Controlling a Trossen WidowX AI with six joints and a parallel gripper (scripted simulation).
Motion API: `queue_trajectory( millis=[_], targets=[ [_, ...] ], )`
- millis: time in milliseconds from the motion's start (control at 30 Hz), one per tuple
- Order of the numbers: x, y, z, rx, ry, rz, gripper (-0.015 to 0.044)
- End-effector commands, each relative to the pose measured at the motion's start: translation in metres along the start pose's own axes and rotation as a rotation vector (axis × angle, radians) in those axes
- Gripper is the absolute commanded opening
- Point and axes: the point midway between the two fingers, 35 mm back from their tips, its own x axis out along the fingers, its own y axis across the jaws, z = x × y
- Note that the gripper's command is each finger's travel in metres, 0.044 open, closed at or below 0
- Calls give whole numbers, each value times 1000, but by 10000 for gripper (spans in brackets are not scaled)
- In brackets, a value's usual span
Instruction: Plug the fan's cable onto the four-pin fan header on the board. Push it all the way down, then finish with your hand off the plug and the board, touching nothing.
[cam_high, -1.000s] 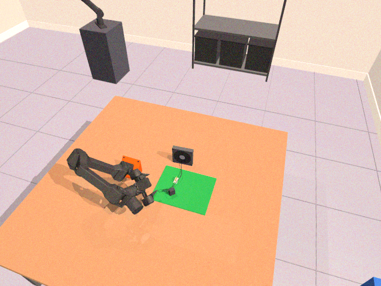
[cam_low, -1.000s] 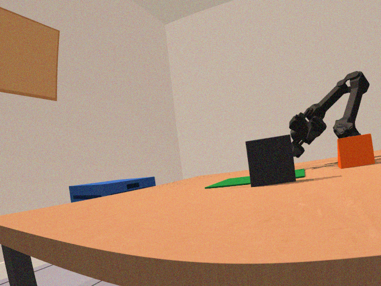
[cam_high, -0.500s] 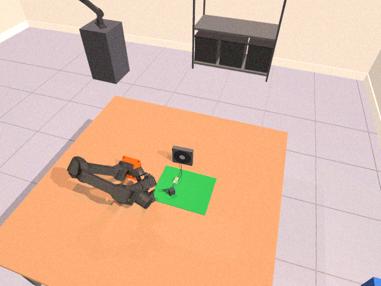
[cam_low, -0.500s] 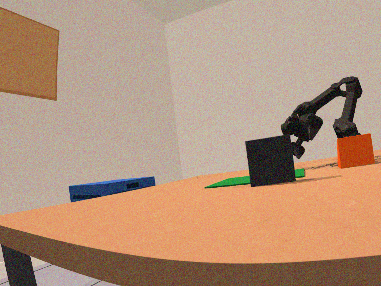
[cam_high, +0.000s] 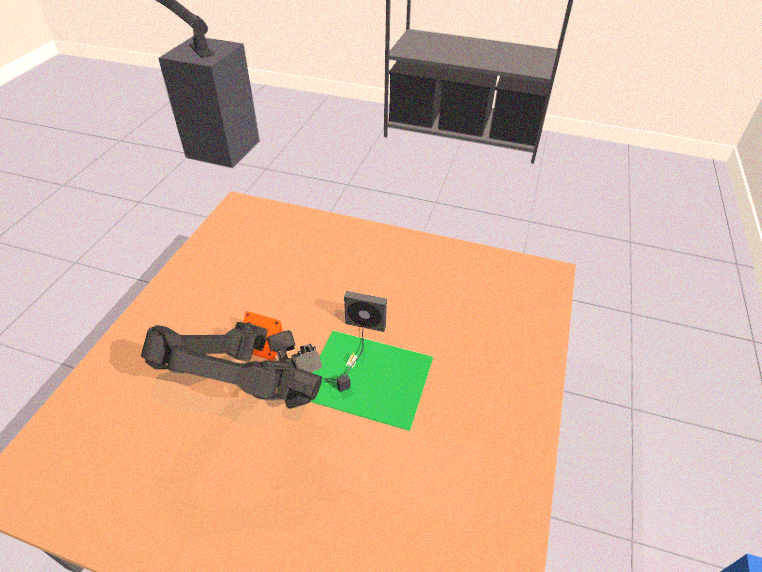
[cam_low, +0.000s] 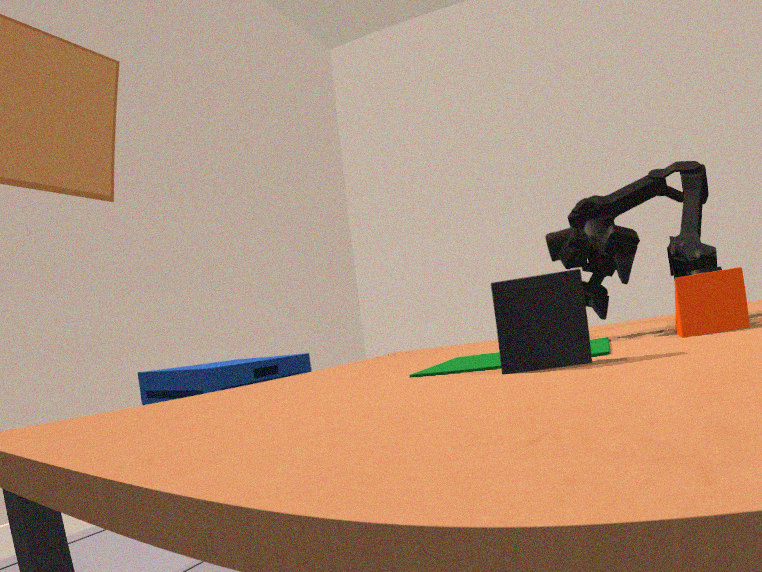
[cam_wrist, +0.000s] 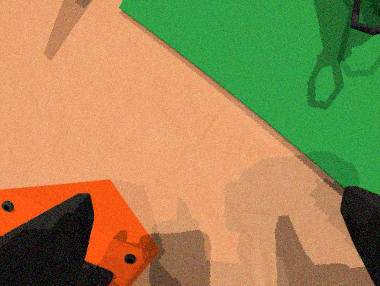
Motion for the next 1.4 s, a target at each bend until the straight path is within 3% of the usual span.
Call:
queue_trajectory(
  millis=[0, 600, 1133, 1367],
  targets=[
    [-4, -2, 2, 22, 73, -52, 440],
    [-21, -8, 17, 76, 273, -337, 440],
    [-46, -7, 47, 83, 301, -665, 440],
    [-42, -7, 45, 74, 307, -635, 440]
  ],
)
